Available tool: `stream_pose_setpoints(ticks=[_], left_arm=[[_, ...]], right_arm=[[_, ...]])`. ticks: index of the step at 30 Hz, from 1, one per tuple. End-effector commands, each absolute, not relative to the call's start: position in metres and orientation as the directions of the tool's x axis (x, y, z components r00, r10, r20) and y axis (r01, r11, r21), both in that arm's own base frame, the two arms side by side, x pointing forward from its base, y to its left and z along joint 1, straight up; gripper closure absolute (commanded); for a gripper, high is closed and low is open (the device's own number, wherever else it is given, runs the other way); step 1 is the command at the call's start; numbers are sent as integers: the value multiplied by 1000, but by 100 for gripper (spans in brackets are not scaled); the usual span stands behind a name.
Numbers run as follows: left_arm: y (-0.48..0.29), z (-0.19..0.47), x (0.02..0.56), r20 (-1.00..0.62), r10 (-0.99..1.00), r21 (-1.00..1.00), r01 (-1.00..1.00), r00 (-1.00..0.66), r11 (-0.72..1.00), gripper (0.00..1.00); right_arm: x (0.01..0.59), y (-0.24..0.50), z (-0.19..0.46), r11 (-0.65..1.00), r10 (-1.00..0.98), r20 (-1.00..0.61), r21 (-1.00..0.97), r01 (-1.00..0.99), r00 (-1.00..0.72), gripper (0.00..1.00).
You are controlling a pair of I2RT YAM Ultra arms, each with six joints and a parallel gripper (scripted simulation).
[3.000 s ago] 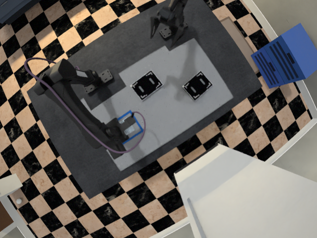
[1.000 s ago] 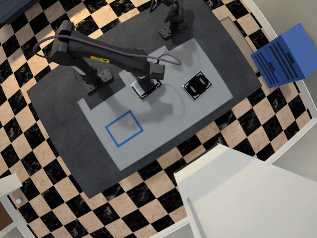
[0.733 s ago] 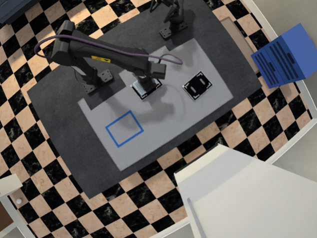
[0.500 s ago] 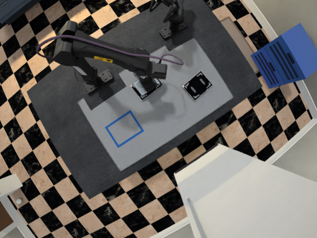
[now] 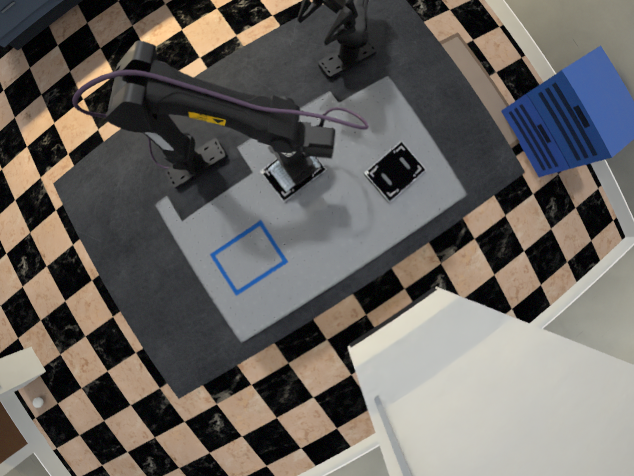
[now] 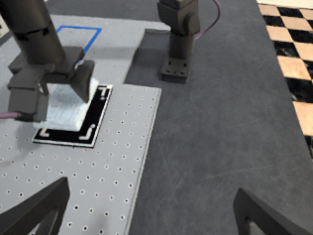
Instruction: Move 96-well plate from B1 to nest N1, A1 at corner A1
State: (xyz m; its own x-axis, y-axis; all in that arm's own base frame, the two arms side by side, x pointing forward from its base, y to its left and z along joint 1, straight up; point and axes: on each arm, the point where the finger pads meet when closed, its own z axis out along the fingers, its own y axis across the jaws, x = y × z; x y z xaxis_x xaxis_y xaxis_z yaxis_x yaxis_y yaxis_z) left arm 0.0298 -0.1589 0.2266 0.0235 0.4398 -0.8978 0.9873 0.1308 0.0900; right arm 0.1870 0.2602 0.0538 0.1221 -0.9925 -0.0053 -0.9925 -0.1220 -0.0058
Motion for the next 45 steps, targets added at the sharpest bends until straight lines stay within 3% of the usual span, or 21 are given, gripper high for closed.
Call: stream_pose_setpoints(ticks=[1, 45], left_arm=[[-157, 218, 22, -895, 445, 85, 991, 31, 101, 0], [-158, 218, 7, -895, 440, 85, 996, 73, 8, 0]], right_arm=[[187, 261, 56, -132, -991, -23, -26, -991, 133, 21], [190, 258, 42, -116, -993, -23, -24, -993, 117, 21]])
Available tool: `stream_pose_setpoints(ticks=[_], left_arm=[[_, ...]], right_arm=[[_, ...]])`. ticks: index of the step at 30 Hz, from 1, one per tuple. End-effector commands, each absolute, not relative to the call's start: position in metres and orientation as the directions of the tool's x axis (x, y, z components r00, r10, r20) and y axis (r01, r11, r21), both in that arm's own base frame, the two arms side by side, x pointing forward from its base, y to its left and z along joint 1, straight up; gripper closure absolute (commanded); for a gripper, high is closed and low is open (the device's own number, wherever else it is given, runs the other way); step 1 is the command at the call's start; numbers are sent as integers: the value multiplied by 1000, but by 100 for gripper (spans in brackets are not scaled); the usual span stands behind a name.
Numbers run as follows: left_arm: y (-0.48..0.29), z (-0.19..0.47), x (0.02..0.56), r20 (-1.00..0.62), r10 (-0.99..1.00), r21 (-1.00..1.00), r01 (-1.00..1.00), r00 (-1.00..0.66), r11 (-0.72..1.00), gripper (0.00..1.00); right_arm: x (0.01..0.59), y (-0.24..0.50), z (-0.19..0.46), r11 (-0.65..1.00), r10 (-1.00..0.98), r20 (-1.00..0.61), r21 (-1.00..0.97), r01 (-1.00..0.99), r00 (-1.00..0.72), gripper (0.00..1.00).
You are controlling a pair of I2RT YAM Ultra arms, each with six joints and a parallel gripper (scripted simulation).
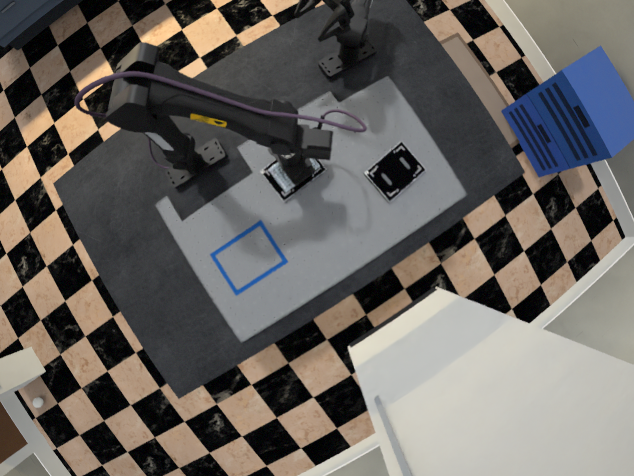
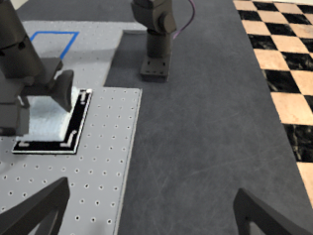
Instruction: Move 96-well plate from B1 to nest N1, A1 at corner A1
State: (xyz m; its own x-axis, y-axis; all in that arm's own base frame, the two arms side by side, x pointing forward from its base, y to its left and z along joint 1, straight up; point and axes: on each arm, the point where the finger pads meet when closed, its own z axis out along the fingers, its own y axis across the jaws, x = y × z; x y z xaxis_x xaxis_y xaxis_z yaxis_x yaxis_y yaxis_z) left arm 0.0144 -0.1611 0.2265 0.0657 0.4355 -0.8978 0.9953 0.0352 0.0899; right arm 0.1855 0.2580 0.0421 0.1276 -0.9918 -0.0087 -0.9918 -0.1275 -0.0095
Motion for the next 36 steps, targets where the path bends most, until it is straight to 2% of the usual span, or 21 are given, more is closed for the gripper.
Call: stream_pose_setpoints(ticks=[1, 36], left_arm=[[-158, 218, 7, -895, 440, 85, 996, 74, 5, 0], [-158, 218, -5, -895, 433, 85, 994, 106, -68, 0]], right_arm=[[190, 258, 40, -116, -993, -24, -25, -993, 116, 21], [190, 266, 48, -119, -993, -8, -9, -993, 119, 21]])
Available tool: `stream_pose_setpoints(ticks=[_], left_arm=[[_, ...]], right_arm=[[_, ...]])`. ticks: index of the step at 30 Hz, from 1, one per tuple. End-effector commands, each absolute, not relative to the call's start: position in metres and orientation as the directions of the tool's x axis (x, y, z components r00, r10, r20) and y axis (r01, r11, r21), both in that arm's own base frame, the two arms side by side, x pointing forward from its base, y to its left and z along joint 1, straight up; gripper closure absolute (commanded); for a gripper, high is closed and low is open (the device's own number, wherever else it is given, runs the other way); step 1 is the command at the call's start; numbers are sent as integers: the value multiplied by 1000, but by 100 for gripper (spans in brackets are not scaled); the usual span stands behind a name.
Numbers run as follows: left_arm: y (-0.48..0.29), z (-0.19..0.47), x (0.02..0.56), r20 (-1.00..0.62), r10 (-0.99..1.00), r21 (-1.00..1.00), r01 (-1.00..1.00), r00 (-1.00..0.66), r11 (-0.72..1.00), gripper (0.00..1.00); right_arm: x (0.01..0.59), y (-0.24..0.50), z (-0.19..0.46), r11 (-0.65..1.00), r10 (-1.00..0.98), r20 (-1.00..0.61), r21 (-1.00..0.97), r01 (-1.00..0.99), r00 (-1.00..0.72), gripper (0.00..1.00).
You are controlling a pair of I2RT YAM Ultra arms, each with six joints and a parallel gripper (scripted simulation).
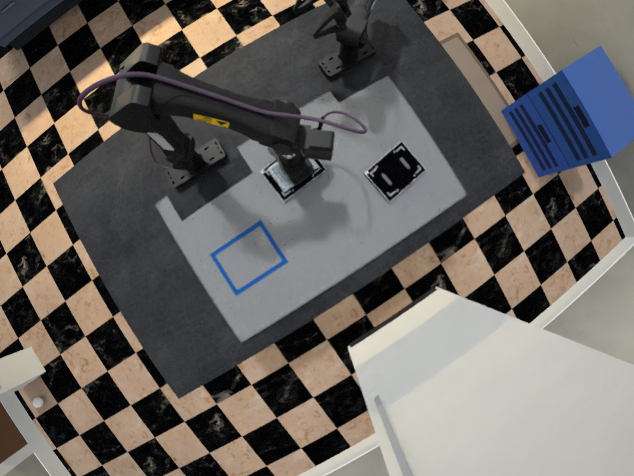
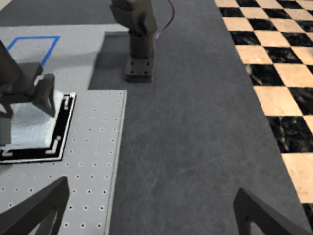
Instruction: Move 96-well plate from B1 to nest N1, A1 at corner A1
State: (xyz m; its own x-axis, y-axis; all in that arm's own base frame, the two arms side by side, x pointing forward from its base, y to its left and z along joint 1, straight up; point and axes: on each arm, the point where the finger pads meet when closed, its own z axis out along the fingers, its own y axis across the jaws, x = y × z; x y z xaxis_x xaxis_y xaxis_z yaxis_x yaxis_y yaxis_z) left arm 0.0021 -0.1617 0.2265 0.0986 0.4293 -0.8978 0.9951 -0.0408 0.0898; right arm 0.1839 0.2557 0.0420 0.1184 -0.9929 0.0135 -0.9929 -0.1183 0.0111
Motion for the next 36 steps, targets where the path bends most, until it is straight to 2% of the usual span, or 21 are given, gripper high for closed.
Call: stream_pose_setpoints(ticks=[1, 36], left_arm=[[-158, 218, -5, -895, 433, 85, 994, 107, -71, 0], [-158, 218, -17, -895, 424, 85, 986, 138, -143, 0]], right_arm=[[190, 266, 45, -122, -992, -10, -11, -992, 122, 21], [191, 262, 36, -124, -992, -22, -23, -992, 124, 21]])
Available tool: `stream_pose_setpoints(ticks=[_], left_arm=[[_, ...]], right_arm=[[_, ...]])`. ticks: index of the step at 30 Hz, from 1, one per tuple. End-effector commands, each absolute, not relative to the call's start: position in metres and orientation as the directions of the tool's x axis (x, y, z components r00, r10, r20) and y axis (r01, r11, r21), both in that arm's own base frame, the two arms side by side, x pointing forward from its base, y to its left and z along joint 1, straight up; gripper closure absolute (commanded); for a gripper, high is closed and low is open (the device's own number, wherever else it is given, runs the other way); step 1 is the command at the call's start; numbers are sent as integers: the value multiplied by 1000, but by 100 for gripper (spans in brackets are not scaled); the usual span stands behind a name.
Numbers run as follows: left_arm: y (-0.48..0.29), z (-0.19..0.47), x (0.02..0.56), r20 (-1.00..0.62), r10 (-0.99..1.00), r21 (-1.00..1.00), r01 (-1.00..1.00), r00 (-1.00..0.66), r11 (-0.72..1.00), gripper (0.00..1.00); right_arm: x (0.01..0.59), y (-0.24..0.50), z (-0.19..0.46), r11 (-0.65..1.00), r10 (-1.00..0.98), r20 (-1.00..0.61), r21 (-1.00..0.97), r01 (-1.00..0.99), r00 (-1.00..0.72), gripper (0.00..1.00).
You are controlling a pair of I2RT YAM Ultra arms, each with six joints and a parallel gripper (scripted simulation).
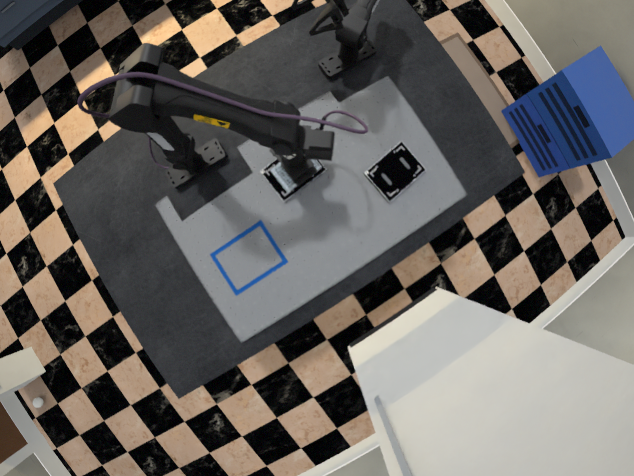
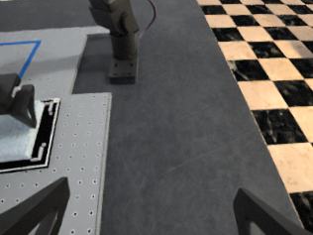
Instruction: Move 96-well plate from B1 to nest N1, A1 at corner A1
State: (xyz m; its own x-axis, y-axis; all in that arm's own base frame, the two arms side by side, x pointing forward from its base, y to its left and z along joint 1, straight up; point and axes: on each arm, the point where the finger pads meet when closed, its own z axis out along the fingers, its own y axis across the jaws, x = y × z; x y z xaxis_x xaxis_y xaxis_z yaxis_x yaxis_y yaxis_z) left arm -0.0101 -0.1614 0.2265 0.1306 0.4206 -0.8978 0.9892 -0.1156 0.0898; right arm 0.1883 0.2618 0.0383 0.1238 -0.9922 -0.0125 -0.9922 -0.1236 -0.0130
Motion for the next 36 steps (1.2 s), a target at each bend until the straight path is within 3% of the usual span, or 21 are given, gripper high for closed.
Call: stream_pose_setpoints(ticks=[1, 36], left_arm=[[-158, 218, -17, -895, 424, 85, 986, 139, -145, 0], [-156, 218, -28, -895, 413, 85, 973, 170, -216, 0]], right_arm=[[191, 262, 33, -124, -992, -19, -19, -992, 124, 21], [191, 262, 32, -123, -992, -8, -5, -992, 123, 21]])
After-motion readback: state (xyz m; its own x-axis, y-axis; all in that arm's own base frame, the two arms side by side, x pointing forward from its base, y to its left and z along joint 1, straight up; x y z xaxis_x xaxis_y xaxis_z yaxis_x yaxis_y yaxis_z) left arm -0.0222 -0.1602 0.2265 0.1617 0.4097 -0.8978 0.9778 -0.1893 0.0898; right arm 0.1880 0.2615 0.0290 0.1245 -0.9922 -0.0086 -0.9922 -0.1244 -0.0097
